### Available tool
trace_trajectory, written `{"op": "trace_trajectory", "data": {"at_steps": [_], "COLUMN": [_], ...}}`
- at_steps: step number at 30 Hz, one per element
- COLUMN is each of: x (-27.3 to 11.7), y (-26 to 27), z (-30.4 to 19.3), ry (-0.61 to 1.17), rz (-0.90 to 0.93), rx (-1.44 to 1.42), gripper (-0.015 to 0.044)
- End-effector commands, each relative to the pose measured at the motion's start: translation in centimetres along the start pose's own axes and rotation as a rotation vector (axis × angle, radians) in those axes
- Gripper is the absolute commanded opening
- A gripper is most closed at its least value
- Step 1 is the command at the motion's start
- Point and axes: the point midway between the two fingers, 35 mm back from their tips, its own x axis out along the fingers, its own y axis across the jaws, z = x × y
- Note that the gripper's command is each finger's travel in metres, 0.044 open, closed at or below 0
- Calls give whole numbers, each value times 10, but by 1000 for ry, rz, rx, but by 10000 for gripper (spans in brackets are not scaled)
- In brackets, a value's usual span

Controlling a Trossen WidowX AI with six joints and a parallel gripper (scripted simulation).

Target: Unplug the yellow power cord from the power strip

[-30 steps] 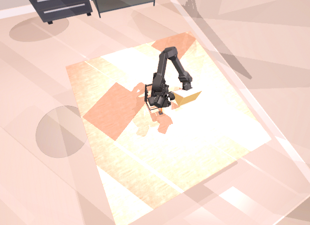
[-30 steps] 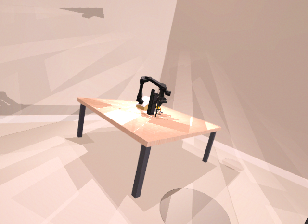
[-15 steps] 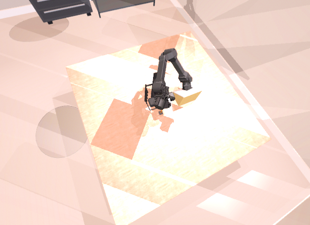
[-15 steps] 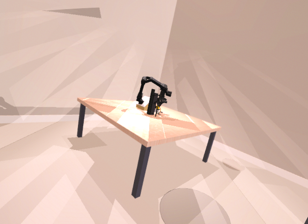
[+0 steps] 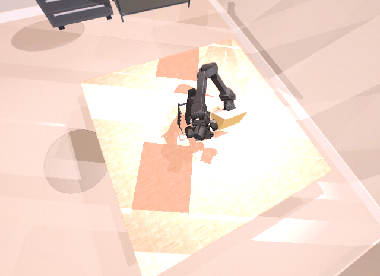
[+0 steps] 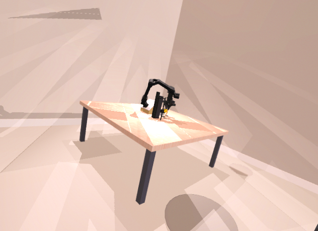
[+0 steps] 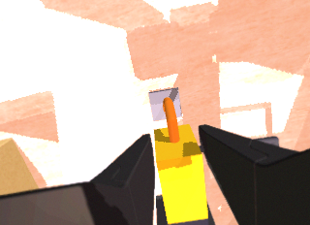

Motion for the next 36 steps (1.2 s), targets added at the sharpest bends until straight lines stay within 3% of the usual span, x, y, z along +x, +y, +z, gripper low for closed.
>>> {"op": "trace_trajectory", "data": {"at_steps": [1,10,16,36], "x": [0,-5,-13,-13], "y": [-1,-2,-1,-1], "z": [-5,14,55,55], "ry": [-2,-4,-7,-7], "rz": [-7,-7,-7,-7], "rx": [1,1,2,2], "gripper": [210,440,440,440]}}
